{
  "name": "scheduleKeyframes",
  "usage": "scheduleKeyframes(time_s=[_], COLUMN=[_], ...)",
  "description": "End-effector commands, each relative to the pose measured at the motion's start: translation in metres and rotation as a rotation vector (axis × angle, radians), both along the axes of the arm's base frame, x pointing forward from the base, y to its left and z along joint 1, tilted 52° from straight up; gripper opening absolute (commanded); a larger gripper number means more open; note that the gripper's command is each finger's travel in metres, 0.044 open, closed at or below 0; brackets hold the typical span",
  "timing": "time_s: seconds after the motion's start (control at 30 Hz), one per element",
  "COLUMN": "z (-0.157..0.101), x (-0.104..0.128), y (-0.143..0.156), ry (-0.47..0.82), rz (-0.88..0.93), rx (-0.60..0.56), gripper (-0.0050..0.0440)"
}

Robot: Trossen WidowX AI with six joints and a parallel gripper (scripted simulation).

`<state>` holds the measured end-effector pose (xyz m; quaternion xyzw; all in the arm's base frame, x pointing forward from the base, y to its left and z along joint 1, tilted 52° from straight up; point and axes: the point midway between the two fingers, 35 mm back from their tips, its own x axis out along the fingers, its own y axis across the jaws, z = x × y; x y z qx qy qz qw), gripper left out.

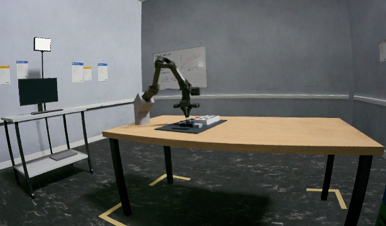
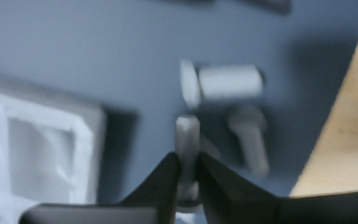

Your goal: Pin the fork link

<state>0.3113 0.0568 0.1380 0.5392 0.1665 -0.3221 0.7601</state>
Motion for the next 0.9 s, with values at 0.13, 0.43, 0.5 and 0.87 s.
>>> scheduleKeyframes(time_s=[0.13, 0.43, 0.5, 0.87], z=[0.056, 0.054, 0.053, 0.053], x=[0.017, 0.019, 0.019, 0.019], y=[-0.043, -0.045, -0.045, -0.045], ry=[-0.096, -0.087, -0.086, -0.084], rz=[-0.121, -0.126, -0.127, -0.127], rx=[0.179, 0.182, 0.181, 0.180], gripper=[-0.0050, -0.0050, -0.0050, -0.0050])
